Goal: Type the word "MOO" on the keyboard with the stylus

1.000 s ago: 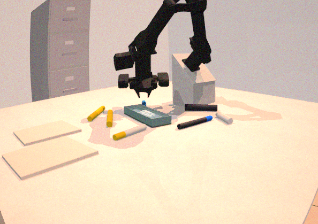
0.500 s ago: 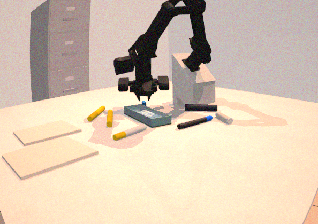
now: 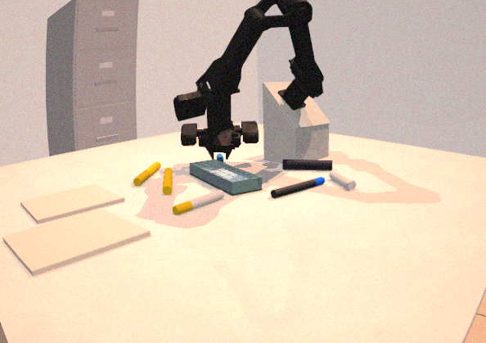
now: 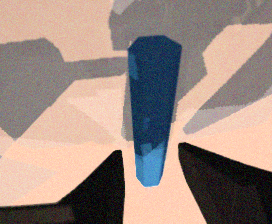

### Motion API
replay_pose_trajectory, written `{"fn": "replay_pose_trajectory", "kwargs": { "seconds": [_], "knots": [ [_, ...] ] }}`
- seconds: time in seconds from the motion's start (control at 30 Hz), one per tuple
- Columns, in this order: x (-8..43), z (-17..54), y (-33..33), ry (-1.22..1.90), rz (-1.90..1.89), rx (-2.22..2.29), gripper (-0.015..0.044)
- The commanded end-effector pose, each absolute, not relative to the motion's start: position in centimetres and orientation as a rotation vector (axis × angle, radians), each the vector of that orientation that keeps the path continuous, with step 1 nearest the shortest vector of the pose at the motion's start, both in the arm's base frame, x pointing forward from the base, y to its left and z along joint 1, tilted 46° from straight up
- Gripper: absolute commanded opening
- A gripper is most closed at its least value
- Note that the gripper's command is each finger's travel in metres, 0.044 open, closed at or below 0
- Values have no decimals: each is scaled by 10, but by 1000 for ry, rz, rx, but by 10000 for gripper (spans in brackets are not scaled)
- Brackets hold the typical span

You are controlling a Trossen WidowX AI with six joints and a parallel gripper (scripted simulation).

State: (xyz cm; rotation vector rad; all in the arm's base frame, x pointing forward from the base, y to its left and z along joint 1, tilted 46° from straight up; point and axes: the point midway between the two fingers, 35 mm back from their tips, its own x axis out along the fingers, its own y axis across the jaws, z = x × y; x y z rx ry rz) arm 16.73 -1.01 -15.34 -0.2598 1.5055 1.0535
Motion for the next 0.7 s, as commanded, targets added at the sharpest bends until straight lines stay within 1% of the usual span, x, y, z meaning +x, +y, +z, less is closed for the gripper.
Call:
{"fn": "replay_pose_trajectory", "kwargs": {
  "seconds": [0.0,0.03,0.2,0.3,0.67],
  "knots": [
    [168,-155,-8,1503,1050,-255,150],
    [168,-155,-8,1503,1050,-255,150],
    [167,-154,-9,1505,1054,-260,19],
    [167,-154,-9,1505,1054,-260,0],
    [167,-146,-18,1506,1052,-262,0]
  ]
}}
